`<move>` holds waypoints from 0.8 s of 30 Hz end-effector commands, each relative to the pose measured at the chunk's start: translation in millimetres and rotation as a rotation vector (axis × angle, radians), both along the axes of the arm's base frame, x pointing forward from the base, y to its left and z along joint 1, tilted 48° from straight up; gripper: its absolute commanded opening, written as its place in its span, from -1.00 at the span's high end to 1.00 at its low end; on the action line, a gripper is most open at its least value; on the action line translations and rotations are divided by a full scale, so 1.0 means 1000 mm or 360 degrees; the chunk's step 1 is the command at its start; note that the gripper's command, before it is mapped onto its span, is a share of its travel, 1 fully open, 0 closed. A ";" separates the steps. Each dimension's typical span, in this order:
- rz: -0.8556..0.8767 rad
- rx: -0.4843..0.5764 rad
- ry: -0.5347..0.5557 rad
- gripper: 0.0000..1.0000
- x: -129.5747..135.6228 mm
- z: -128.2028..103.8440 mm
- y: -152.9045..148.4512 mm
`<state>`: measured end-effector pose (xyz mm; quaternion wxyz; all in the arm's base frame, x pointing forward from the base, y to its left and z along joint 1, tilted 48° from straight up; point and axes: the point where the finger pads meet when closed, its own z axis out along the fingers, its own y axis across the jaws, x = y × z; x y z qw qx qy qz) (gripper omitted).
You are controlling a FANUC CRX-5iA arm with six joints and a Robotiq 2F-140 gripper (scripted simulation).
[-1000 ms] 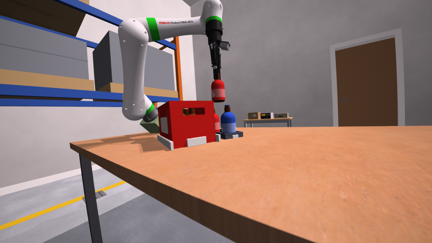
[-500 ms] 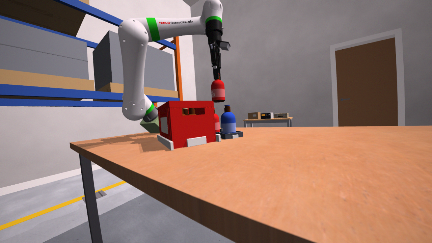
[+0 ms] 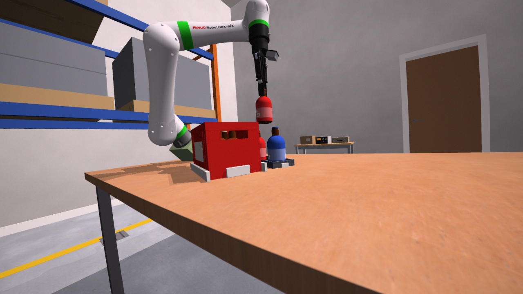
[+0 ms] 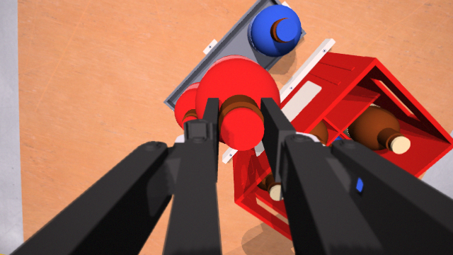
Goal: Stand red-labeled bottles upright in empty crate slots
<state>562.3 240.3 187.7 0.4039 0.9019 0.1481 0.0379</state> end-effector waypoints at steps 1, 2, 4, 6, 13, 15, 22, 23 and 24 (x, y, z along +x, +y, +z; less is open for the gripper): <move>0.0002 0.0001 -0.0003 0.80 0.000 0.001 0.001; 0.0002 0.0001 -0.0003 0.80 0.000 0.001 0.001; 0.0002 0.0001 -0.0003 0.80 -0.001 0.001 0.000; 0.0002 0.0001 -0.0003 0.80 -0.001 0.001 0.000; 0.0002 0.0001 -0.0003 0.80 -0.002 0.002 -0.001; 0.0002 0.0001 -0.0003 0.80 -0.003 0.002 -0.001; 0.0002 0.0001 -0.0003 0.80 -0.005 0.004 -0.004; 0.0002 0.0001 -0.0003 0.80 -0.006 0.004 -0.004; 0.0002 0.0001 -0.0003 0.80 -0.006 0.005 -0.004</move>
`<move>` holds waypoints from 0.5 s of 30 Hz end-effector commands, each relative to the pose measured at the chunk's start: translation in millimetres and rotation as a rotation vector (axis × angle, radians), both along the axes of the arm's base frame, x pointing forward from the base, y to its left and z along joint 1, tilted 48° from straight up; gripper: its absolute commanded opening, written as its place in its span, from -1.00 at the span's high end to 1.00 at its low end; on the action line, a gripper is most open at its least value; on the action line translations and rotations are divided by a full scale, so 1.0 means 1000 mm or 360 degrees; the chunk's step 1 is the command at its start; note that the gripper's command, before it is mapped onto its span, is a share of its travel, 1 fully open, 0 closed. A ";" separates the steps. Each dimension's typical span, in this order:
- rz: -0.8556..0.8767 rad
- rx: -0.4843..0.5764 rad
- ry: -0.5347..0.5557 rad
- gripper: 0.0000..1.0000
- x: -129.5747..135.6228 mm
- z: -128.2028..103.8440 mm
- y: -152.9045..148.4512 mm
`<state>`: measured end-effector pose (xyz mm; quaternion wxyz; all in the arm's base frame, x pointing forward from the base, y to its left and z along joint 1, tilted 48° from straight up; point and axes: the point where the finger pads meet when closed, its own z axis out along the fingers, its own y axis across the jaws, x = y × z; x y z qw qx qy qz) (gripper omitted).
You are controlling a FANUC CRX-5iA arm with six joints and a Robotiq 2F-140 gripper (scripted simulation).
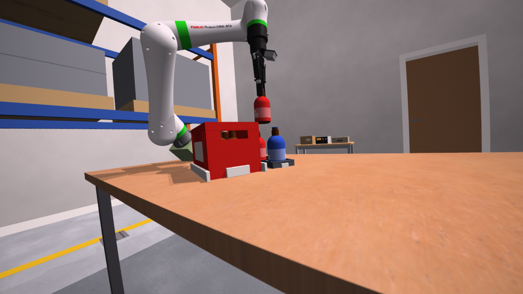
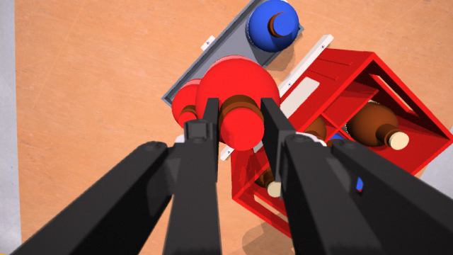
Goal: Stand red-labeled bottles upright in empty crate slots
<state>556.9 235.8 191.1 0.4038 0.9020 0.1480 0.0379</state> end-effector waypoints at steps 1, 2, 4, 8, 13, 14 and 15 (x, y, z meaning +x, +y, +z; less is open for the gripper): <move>0.0003 0.0001 -0.0002 0.80 -0.001 0.002 0.000; 0.0003 0.0001 -0.0002 0.80 -0.002 0.002 -0.001; 0.0003 0.0001 -0.0002 0.80 -0.003 0.002 -0.001; 0.0003 0.0001 -0.0002 0.80 -0.004 0.004 -0.003; 0.0003 0.0001 -0.0002 0.80 -0.008 0.006 -0.006; 0.0003 0.0001 -0.0002 0.80 -0.009 0.006 -0.007; 0.0003 0.0001 -0.0002 0.80 -0.010 0.007 -0.007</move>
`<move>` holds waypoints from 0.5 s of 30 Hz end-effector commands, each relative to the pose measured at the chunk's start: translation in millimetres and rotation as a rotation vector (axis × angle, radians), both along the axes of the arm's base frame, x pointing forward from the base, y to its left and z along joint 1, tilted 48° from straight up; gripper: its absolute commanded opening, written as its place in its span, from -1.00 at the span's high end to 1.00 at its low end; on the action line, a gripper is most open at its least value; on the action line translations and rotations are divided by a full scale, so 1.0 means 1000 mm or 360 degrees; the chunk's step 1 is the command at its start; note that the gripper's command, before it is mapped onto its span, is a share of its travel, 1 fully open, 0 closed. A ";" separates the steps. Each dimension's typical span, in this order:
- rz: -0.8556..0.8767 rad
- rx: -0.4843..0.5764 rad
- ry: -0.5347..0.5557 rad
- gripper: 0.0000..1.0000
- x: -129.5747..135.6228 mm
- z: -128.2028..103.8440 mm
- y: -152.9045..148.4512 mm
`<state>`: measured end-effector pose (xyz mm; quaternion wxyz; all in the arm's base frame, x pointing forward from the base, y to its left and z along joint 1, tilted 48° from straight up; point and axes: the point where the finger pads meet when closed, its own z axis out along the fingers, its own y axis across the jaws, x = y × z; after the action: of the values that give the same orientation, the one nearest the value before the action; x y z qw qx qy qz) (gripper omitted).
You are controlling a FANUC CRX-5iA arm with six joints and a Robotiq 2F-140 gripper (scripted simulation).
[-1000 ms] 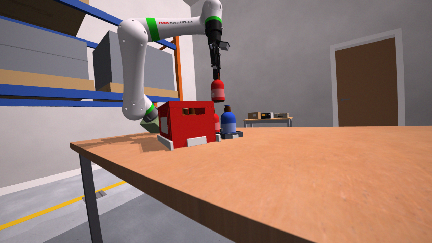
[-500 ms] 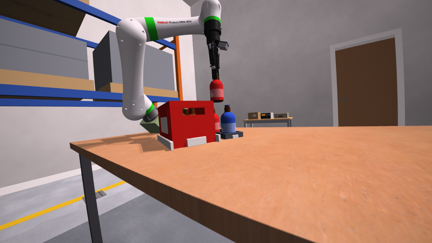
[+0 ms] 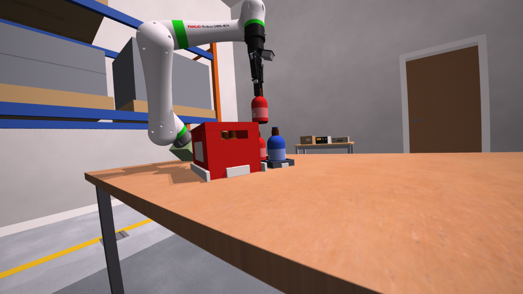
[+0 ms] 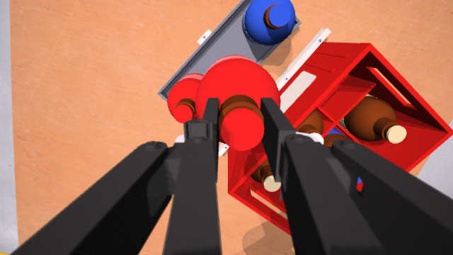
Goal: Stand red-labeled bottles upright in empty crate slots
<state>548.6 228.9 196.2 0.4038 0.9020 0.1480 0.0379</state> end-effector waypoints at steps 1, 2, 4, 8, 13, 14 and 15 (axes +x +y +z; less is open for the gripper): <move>0.0003 0.0001 -0.0002 0.80 -0.002 0.002 -0.001; 0.0003 0.0001 -0.0002 0.80 -0.003 0.003 -0.002; 0.0003 0.0001 -0.0002 0.80 -0.005 0.004 -0.003; 0.0003 0.0001 -0.0002 0.80 -0.007 0.005 -0.005; 0.0003 0.0001 -0.0002 0.80 -0.013 0.008 -0.010; 0.0003 0.0001 -0.0002 0.80 -0.014 0.009 -0.011; 0.0003 0.0001 -0.0002 0.80 -0.015 0.010 -0.012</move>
<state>536.0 218.4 203.9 0.4038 0.9020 0.1480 0.0380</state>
